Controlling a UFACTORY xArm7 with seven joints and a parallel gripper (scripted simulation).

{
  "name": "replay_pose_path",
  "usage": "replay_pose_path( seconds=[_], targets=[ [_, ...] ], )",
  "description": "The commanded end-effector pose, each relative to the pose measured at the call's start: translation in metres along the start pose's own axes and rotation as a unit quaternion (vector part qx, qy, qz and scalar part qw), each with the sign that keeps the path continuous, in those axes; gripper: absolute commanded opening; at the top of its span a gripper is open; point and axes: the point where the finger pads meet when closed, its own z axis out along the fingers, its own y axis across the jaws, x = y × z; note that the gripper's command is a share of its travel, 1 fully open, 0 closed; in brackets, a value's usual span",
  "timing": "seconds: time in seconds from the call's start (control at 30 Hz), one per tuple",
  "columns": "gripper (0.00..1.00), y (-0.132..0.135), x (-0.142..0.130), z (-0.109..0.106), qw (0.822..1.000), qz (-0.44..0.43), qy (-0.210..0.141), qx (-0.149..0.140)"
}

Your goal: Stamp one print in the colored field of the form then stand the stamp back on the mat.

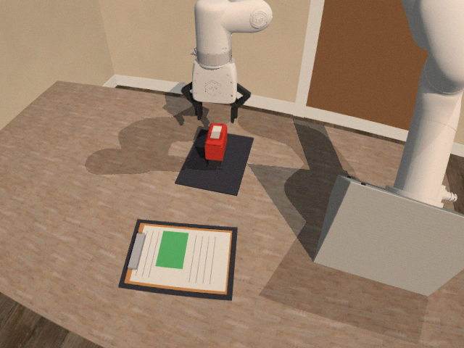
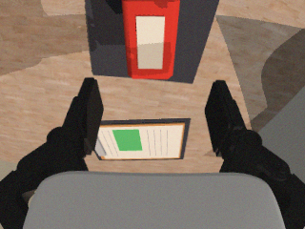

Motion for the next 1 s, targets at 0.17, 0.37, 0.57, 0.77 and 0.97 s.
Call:
replay_pose_path(
  seconds=[0.17,0.37,0.57,0.77,0.97],
  targets=[
    [0.89,-0.004,0.010,-0.001,1.000,-0.002,-0.001,0.003],
    [0.89,-0.004,0.010,-0.001,1.000,-0.002,-0.001,0.003],
    [0.89,-0.004,0.010,0.002,1.000,-0.002,-0.001,0.003],
    [0.89,-0.004,0.010,0.011,1.000,-0.002,-0.001,0.003],
    [0.89,-0.004,0.010,0.035,1.000,-0.002,-0.001,0.003]
  ],
)
